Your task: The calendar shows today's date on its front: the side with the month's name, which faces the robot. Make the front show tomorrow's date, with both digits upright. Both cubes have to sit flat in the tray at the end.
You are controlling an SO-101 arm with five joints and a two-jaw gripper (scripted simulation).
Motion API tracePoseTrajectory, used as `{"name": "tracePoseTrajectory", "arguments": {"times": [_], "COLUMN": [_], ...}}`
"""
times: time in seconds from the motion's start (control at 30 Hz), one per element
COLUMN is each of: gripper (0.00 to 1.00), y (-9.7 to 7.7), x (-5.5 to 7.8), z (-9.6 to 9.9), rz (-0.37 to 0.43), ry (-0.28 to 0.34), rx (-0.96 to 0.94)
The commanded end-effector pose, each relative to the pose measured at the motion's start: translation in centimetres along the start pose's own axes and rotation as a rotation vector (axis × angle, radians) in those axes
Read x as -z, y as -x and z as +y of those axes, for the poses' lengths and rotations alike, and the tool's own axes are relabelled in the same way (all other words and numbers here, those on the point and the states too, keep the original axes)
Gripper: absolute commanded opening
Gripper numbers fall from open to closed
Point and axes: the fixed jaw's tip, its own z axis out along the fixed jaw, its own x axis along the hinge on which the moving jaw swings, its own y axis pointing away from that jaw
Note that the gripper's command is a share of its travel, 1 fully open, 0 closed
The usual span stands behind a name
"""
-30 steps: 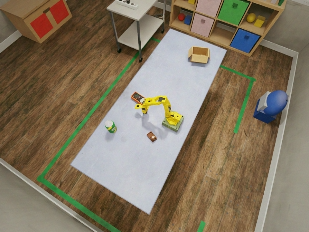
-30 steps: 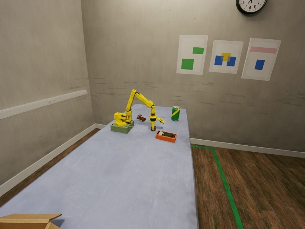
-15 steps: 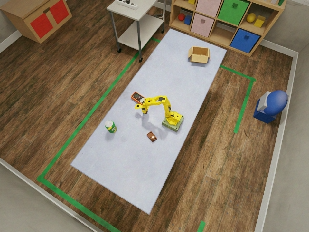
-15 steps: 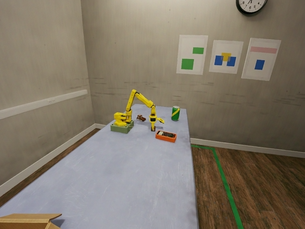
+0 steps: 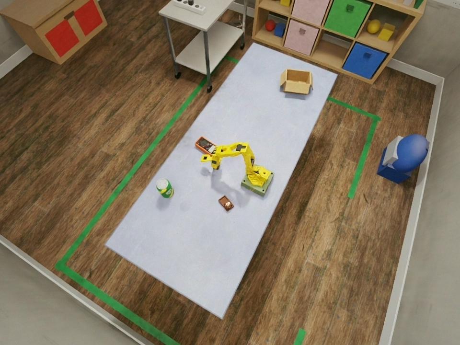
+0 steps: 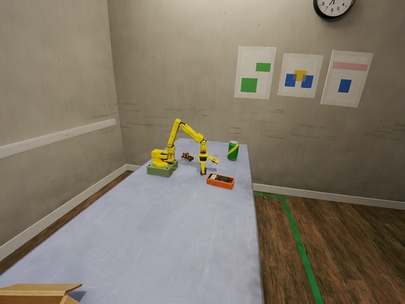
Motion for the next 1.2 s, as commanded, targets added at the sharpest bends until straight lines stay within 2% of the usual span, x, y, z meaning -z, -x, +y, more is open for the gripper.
{"name": "tracePoseTrajectory", "arguments": {"times": [0.0,0.47,0.6,0.77,0.83,1.03,1.17], "gripper": [0.35,0.36,0.36,0.36,0.36,0.36,0.36], "y": [-0.4,-0.4,-0.2,-0.1,-0.1,-0.2,-0.3], "x": [-0.4,0.0,0.8,2.6,2.6,4.6,5.4], "z": [0.2,0.2,0.2,0.2,0.2,0.2,0.2], "rz": [0.019,0.019,0.019,0.019,0.019,0.019,0.019], "ry": [0.000,0.000,0.000,0.000,0.000,0.000,0.000], "rx": [0.001,0.001,0.001,0.001,0.001,0.001,0.001]}}
